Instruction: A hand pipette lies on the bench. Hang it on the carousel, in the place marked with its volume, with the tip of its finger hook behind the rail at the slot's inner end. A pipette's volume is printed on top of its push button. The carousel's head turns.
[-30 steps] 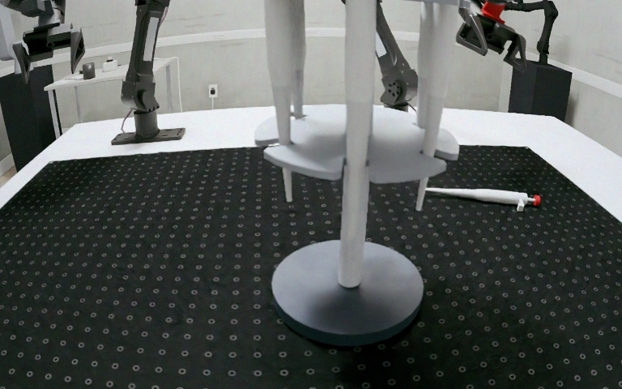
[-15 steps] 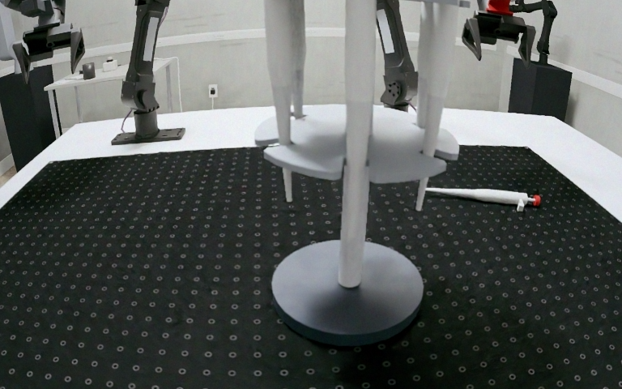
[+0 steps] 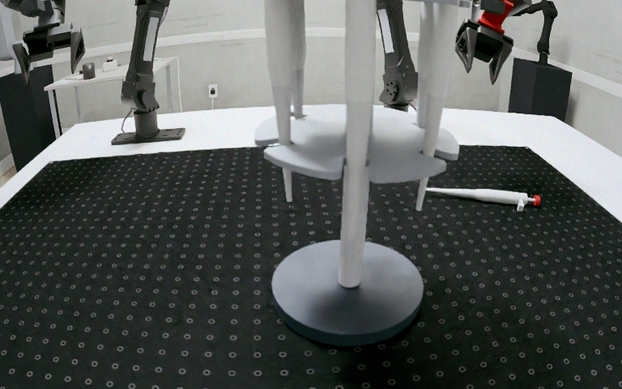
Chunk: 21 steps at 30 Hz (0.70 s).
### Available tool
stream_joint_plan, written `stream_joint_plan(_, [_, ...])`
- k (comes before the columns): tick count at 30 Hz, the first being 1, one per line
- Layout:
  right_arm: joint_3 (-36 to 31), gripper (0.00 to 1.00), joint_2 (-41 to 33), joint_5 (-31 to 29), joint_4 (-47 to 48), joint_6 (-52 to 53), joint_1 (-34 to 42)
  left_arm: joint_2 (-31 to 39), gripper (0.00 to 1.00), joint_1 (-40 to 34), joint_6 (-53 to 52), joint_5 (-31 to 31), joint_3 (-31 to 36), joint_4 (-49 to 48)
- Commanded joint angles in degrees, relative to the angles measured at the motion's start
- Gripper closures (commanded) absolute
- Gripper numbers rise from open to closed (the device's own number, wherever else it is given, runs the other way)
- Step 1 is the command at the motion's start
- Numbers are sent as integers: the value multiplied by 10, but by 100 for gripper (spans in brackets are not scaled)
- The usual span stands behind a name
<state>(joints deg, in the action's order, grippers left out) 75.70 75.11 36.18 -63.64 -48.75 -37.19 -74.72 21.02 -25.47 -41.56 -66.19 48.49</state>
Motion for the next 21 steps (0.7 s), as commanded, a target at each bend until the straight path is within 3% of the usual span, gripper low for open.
stream_joint_plan(1, [11, 0, 4, 9, 5, -3, -5, 26, 51, 0, 73, -29, 22, -60])
stream_joint_plan(8, [11, 0, 4, 9, 5, -3, -5, 36, 51, -4, 90, -24, 28, -82])
stream_joint_plan(13, [11, 0, 4, 9, 5, -3, -5, 23, 51, -35, 168, -40, 51, -127])
stream_joint_plan(18, [11, 0, 4, 9, 5, -3, -5, -15, 51, -88, 314, -51, 86, -231])
stream_joint_plan(21, [11, 0, 4, 9, 5, -3, -5, 0, 51, -83, 379, -81, 108, -283])
